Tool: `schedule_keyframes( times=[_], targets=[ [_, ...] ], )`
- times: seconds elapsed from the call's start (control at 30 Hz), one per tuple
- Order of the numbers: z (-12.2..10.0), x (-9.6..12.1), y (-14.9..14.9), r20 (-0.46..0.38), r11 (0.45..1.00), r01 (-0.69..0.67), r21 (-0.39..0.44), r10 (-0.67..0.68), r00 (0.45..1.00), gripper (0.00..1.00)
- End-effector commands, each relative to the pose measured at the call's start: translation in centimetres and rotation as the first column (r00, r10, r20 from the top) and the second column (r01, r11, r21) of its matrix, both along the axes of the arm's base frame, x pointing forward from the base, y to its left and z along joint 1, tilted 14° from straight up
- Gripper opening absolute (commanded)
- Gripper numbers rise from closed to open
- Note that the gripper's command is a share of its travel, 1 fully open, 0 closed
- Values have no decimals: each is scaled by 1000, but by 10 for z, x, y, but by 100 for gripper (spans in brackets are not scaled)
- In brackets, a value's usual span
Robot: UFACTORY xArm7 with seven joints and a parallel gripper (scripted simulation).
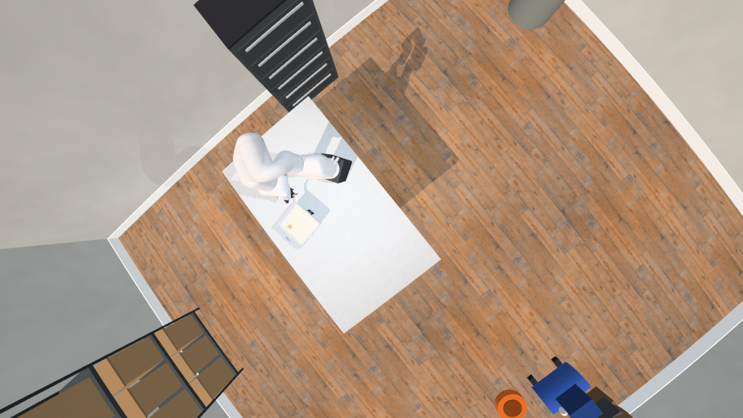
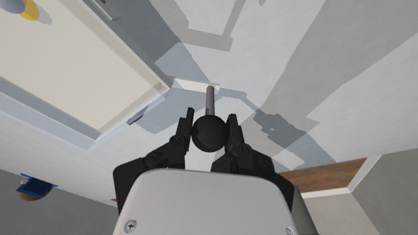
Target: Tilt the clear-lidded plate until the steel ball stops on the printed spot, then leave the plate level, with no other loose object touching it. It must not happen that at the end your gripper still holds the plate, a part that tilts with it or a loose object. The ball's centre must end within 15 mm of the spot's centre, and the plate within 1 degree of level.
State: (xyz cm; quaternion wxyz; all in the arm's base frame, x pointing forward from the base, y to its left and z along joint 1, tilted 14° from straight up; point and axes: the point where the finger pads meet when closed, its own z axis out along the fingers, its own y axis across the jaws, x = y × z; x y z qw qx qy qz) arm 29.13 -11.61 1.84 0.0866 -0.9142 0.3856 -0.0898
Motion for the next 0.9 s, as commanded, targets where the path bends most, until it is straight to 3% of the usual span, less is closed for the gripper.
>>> schedule_keyframes(
  times=[0.0, 0.87],
  targets=[
    [2, 1, 0, 3, 1000, 0, -1, 0, 1000, 0],
    [-1, 1, -1, 3, 1000, 0, -1, 0, 1000, 0]
  ],
)
